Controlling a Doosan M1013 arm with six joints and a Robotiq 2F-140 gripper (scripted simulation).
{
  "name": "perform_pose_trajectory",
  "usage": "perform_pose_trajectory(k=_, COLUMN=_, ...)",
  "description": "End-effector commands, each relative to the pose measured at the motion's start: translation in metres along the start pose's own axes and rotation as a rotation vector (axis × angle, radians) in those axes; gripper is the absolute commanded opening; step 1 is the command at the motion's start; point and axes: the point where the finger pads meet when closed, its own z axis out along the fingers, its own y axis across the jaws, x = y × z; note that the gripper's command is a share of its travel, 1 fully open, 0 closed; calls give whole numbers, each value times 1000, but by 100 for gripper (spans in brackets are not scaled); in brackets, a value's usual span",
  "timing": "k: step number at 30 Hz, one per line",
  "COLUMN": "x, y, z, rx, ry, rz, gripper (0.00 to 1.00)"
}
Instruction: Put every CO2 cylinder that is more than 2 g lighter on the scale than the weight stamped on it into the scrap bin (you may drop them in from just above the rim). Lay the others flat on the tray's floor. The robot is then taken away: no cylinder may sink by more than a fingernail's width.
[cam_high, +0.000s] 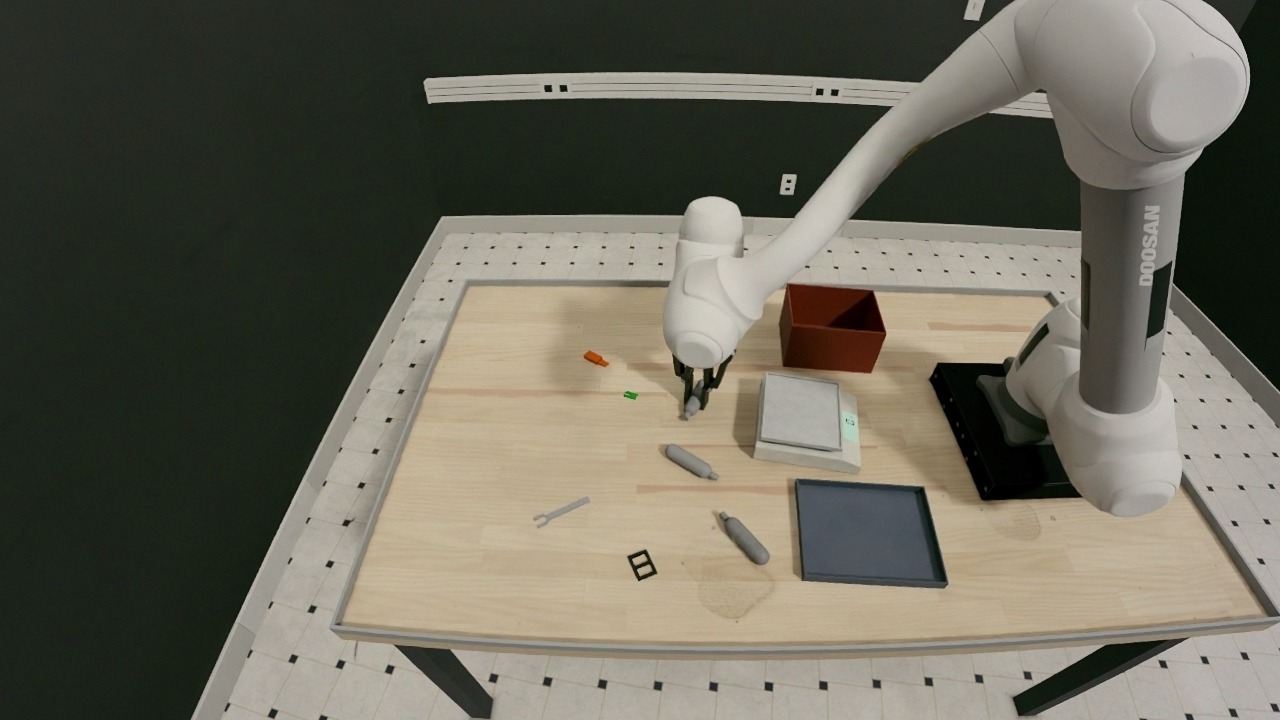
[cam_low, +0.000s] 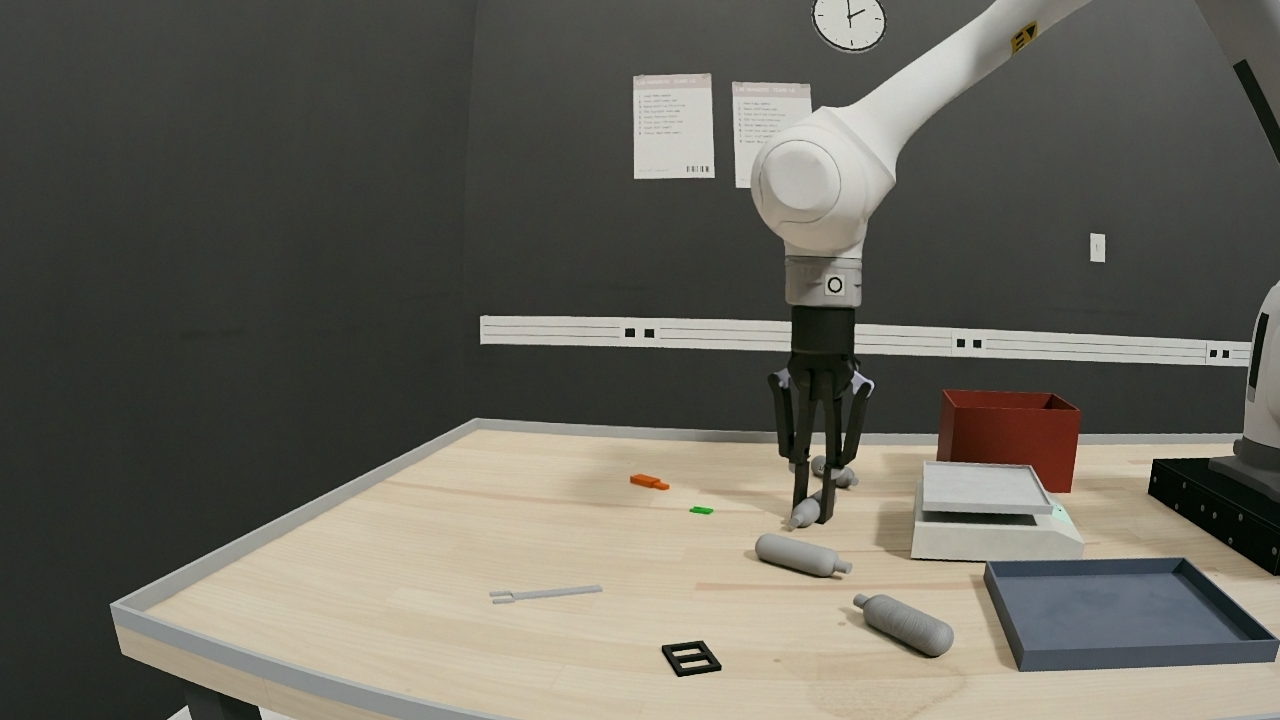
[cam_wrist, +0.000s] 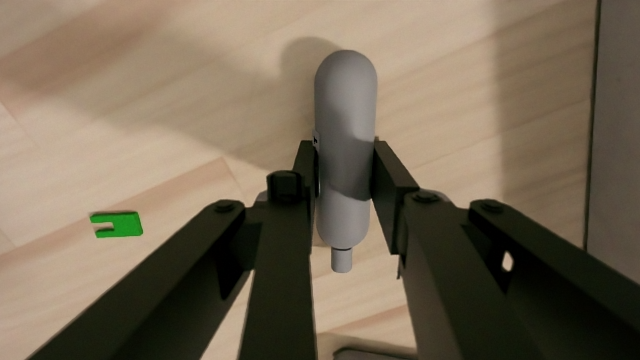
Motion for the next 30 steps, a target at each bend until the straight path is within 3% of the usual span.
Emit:
perform_pose_trajectory(k=1, x=0, y=-1, z=-1, rx=1, ry=-1, rz=0, gripper=10)
perform_pose_trajectory(k=6, x=0, y=-1, z=-2, rx=1, ry=-1, rz=0, gripper=10)
perform_pose_trajectory(k=13, x=0, y=-1, z=-19, rx=1, ry=-1, rz=0, gripper=10)
perform_pose_trajectory(k=17, x=0, y=0, z=-49, rx=1, ry=-1, rz=0, gripper=10)
perform_pose_trajectory(k=26, x=0, y=0, z=-141, rx=1, ry=-1, rz=0, gripper=10)
perform_pose_trajectory(k=30, x=0, y=0, z=-155, rx=1, ry=-1, rz=0, gripper=10)
